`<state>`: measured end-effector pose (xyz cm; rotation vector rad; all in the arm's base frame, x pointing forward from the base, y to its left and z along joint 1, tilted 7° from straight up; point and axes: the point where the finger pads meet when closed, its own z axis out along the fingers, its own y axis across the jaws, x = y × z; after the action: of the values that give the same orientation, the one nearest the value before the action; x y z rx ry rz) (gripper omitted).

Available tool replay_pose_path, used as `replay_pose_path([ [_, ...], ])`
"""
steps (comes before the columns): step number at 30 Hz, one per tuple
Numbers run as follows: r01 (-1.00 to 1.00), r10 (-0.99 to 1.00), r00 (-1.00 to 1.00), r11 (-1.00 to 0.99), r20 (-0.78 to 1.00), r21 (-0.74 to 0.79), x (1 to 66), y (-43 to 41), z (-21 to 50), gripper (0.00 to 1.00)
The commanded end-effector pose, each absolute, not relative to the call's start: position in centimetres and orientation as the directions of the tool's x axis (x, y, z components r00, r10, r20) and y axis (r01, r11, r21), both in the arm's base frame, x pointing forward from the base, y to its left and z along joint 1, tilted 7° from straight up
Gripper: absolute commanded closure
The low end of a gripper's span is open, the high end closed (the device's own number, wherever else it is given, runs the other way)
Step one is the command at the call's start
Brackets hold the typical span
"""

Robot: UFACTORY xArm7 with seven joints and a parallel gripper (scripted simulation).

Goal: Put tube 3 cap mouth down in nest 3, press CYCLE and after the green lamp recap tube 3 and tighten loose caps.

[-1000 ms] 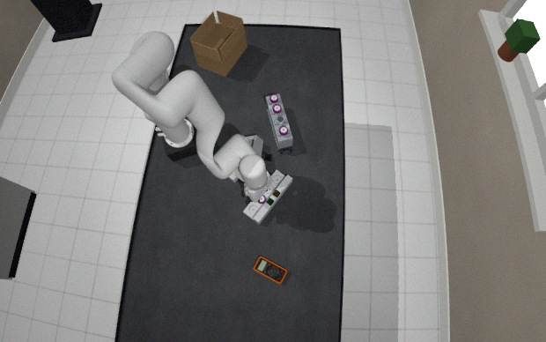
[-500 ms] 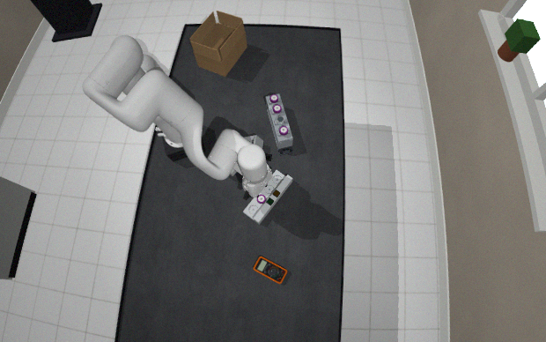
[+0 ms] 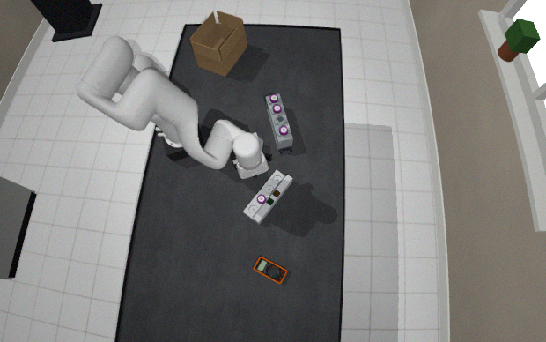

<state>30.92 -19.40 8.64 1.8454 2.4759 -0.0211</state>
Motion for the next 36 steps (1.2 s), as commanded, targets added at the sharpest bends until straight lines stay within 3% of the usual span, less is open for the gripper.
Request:
replay_pose_path([
  [1, 0.999, 0.993, -0.016, 0.02, -0.113, 0.037, 30.5, -17.2, 7.9, 1.0],
  [6, 0.987, 0.981, 0.159, -0.154, -0.11, 0.056, 30.0, -15.5, 7.3, 1.0],
  [20, 0.987, 0.981, 0.159, -0.154, -0.109, 0.056, 27.3, -5.0, 3.2, 1.0],
  [36, 0.987, 0.981, 0.159, -0.154, -0.109, 0.055, 27.1, -4.3, 1.1, 1.0],
])
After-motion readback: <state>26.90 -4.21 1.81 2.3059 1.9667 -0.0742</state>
